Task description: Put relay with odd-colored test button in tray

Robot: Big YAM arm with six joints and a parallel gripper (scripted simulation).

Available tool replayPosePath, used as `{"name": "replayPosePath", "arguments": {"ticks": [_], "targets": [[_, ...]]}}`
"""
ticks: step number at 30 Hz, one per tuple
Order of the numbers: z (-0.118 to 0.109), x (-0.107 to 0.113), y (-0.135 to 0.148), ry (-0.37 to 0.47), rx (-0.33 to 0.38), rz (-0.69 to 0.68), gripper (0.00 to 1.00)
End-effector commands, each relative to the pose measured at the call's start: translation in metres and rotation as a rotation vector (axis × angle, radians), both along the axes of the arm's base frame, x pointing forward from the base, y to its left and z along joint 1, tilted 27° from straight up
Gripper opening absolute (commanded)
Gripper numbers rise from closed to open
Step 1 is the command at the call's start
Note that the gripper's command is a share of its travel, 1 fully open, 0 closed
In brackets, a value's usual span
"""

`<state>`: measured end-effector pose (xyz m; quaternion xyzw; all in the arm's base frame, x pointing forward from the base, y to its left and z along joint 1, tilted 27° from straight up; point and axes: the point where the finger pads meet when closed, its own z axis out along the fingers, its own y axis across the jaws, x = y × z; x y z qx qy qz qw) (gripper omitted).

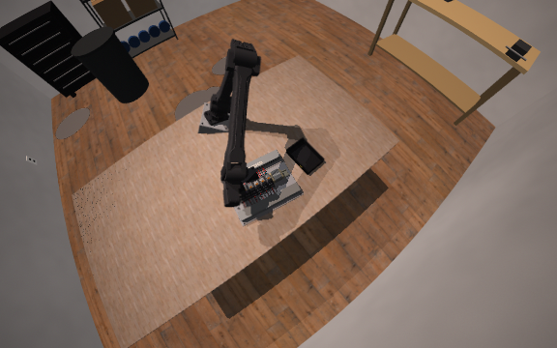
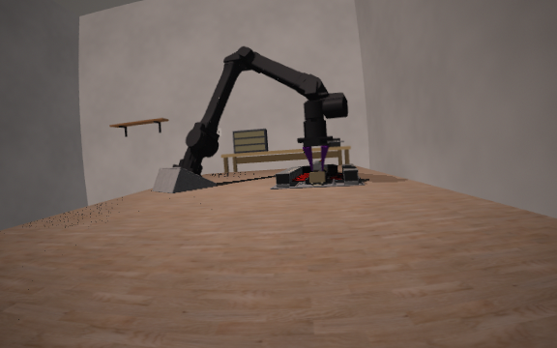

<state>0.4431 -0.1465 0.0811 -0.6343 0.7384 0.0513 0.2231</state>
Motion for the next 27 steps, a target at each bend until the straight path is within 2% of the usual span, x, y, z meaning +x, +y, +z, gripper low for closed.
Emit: {"name": "replayPosePath", "arguments": {"ticks": [1,8,27], "targets": [[0.02,0.006,-0.01,-0.034,-0.017,-0.005,0.0],[0.03,0.009,-0.017,-0.052,-0.027,-0.009,0.0],[0.042,0.008,-0.022,-0.061,-0.032,-0.01,0.0]]}}
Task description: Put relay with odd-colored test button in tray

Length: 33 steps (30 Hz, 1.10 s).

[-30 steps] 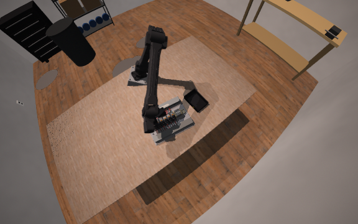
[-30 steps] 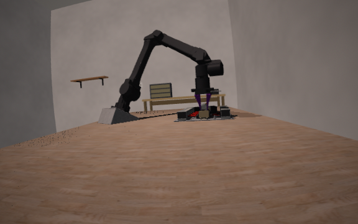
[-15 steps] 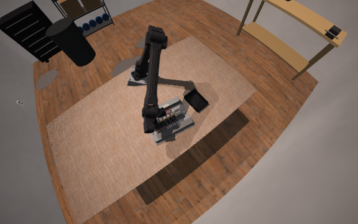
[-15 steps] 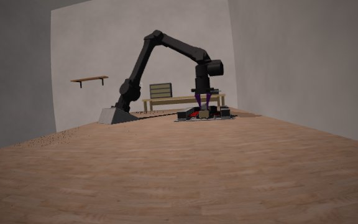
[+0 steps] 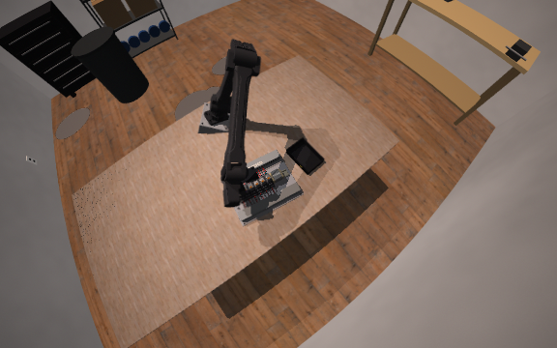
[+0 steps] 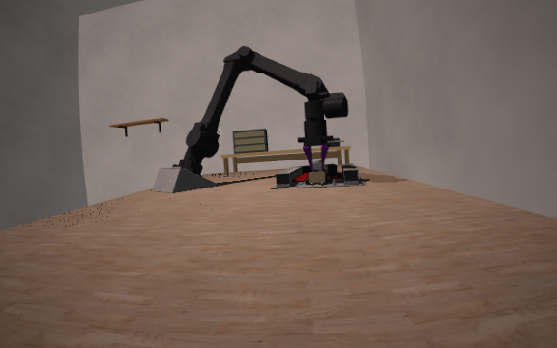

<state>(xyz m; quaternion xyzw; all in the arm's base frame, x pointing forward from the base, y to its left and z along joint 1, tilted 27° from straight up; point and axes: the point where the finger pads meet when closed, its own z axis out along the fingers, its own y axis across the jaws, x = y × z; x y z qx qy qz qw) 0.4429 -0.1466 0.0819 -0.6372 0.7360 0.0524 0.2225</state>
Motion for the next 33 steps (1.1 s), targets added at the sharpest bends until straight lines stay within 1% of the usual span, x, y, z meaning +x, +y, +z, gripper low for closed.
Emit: {"name": "replayPosePath", "arguments": {"ticks": [1,19,22,26,33], "targets": [[0.042,0.008,-0.022,-0.063,-0.032,-0.018,0.0],[0.051,0.006,-0.025,-0.064,-0.033,-0.017,0.0],[0.045,0.006,-0.02,-0.051,-0.025,-0.005,0.0],[0.034,0.0,-0.012,-0.023,-0.01,0.003,0.0],[0.032,-0.001,-0.011,-0.017,-0.006,0.006,0.0]]}}
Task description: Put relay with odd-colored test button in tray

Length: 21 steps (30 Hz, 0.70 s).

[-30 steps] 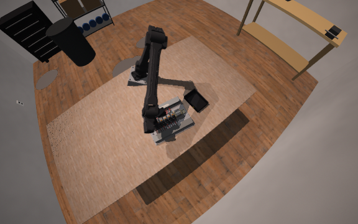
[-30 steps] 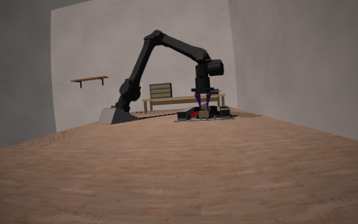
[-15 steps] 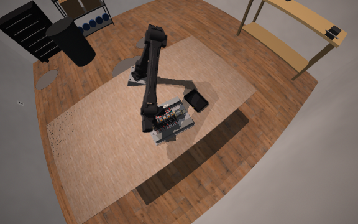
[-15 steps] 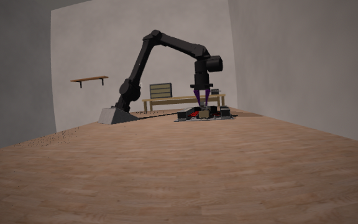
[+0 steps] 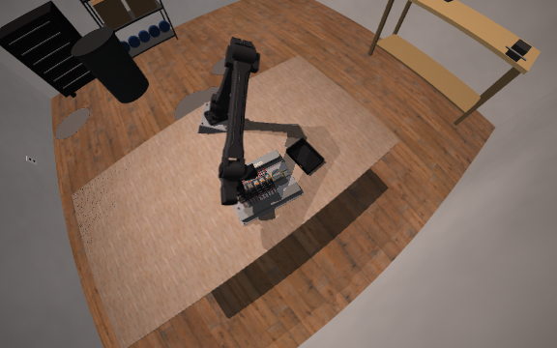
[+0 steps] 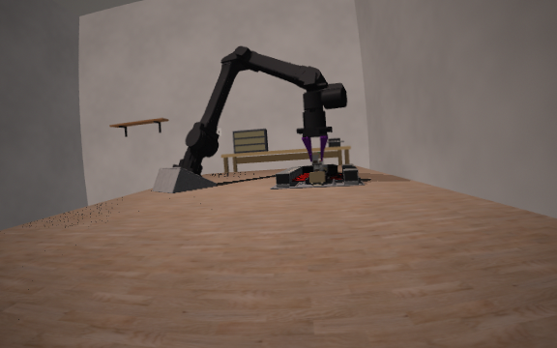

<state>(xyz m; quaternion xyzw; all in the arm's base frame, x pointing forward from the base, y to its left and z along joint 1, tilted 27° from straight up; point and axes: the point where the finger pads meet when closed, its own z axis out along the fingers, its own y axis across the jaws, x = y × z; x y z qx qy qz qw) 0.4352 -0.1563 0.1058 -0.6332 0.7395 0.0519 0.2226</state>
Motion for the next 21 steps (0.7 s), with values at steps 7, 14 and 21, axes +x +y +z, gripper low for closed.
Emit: {"name": "replayPosePath", "arguments": {"ticks": [7,14,21], "targets": [[0.013,0.007,-0.006,-0.028,-0.012,0.009,0.0],[0.017,0.008,-0.01,-0.036,-0.017,0.004,0.0],[0.018,0.009,-0.011,-0.039,-0.019,0.002,0.0]]}}
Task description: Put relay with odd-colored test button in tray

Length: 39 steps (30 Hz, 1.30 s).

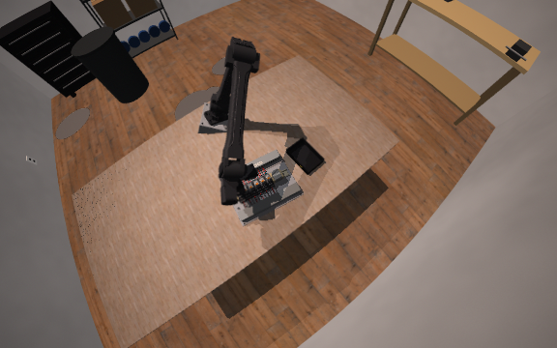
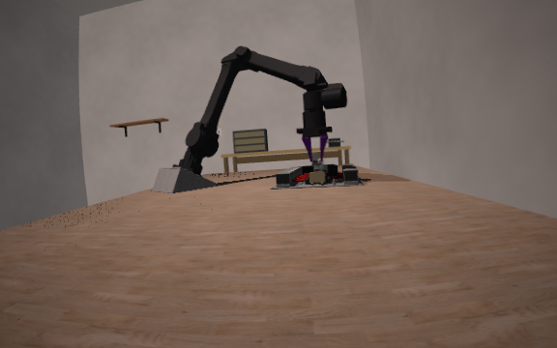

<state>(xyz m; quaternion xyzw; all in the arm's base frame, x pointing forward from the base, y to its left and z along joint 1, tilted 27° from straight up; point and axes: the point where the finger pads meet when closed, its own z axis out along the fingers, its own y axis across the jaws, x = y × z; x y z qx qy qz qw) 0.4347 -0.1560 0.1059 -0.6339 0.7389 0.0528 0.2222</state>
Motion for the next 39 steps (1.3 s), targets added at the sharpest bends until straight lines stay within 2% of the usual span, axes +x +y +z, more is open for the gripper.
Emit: {"name": "replayPosePath", "arguments": {"ticks": [1,34,39], "targets": [[0.019,0.009,-0.011,-0.041,-0.02,0.0,0.0],[0.02,0.01,-0.012,-0.043,-0.021,-0.001,0.0],[0.03,0.009,-0.017,-0.054,-0.027,-0.005,0.0]]}}
